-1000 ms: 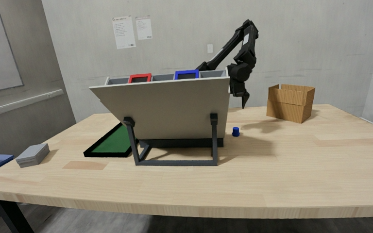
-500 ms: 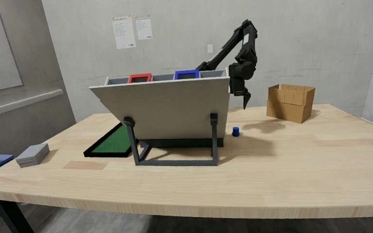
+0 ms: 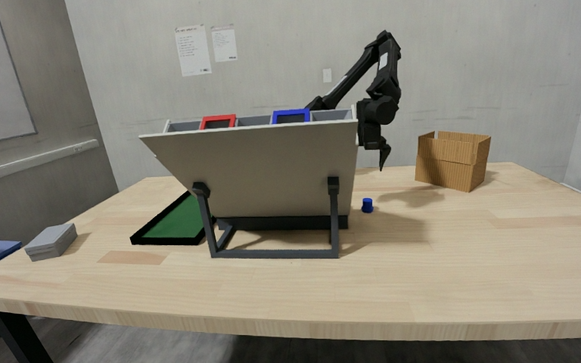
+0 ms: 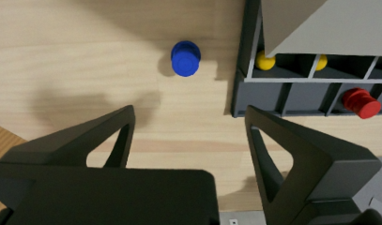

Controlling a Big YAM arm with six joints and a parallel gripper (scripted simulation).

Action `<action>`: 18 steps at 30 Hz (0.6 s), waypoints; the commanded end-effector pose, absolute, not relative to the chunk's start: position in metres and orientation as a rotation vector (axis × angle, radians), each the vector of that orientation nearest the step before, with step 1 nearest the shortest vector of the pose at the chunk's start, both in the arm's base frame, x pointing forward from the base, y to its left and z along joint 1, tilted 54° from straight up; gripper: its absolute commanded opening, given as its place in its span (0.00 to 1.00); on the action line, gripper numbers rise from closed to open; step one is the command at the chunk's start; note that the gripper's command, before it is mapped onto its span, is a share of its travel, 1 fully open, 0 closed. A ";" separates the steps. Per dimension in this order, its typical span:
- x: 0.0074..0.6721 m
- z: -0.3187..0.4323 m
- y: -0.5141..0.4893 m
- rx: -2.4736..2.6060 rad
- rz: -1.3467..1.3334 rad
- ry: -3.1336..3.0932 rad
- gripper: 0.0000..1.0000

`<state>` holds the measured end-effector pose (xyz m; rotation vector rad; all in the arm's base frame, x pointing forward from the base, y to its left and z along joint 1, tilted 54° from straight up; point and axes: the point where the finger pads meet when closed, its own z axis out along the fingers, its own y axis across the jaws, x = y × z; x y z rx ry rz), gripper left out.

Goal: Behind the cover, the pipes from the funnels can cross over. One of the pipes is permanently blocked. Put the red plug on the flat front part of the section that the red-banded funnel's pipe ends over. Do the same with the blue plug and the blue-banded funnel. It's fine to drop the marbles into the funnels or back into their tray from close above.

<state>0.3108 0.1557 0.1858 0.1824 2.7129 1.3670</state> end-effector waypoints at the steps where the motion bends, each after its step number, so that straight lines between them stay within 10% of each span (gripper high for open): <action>1: 0.315 0.195 0.158 0.162 1.361 2.690 0.87; 18: 0.330 0.142 0.231 0.177 1.362 2.696 0.87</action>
